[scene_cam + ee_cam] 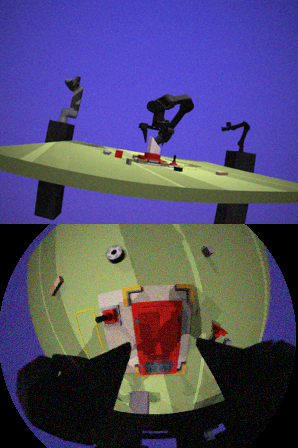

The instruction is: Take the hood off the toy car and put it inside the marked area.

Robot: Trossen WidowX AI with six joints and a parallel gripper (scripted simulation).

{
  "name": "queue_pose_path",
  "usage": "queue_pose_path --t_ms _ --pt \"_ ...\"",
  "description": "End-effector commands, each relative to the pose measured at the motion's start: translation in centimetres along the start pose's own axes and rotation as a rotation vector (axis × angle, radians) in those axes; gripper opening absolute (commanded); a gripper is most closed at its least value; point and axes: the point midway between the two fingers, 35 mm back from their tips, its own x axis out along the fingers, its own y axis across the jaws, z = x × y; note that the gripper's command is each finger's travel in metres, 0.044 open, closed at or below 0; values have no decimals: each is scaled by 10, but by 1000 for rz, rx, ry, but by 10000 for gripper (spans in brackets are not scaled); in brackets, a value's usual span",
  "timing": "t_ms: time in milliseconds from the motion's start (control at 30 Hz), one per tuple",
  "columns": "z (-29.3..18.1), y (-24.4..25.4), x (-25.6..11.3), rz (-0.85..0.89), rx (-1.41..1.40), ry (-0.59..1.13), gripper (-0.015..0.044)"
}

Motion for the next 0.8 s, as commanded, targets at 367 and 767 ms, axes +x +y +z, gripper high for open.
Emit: queue_pose_path --t_ms 367,767 --pt "-1 1 13 7 8 6 440" --pt "-1 1 21 7 8 6 440"
